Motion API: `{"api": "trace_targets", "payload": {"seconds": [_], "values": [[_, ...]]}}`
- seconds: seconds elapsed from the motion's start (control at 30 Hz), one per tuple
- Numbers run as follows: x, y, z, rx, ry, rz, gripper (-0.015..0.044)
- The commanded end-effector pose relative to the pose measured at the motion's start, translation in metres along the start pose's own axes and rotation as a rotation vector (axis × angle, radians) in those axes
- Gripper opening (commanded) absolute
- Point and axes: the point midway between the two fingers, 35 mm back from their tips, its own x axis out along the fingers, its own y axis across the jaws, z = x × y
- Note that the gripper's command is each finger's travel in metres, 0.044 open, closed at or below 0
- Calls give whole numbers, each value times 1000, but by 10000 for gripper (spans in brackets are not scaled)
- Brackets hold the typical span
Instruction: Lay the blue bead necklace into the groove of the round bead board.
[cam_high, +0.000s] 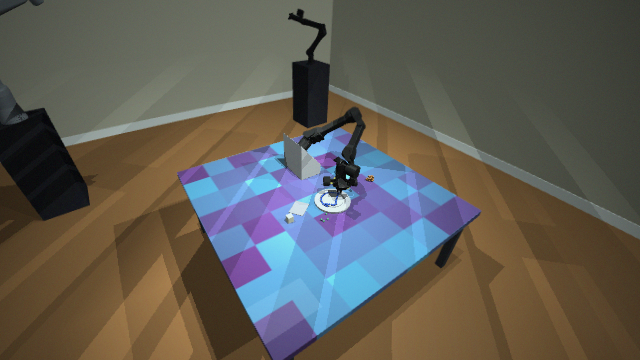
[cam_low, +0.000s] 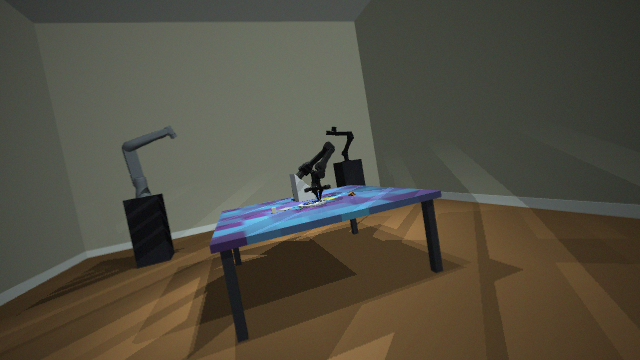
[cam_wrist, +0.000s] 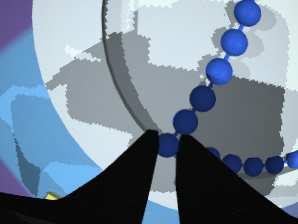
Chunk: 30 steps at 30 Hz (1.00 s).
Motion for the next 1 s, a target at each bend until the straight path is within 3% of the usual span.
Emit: {"api": "trace_targets", "payload": {"seconds": [0.0,0.53,0.97], "values": [[0,0,0,0,0,0,26],[-2,-1,0,7,1,-2,440],[-5,-1,0,4,1,-5,440]]}}
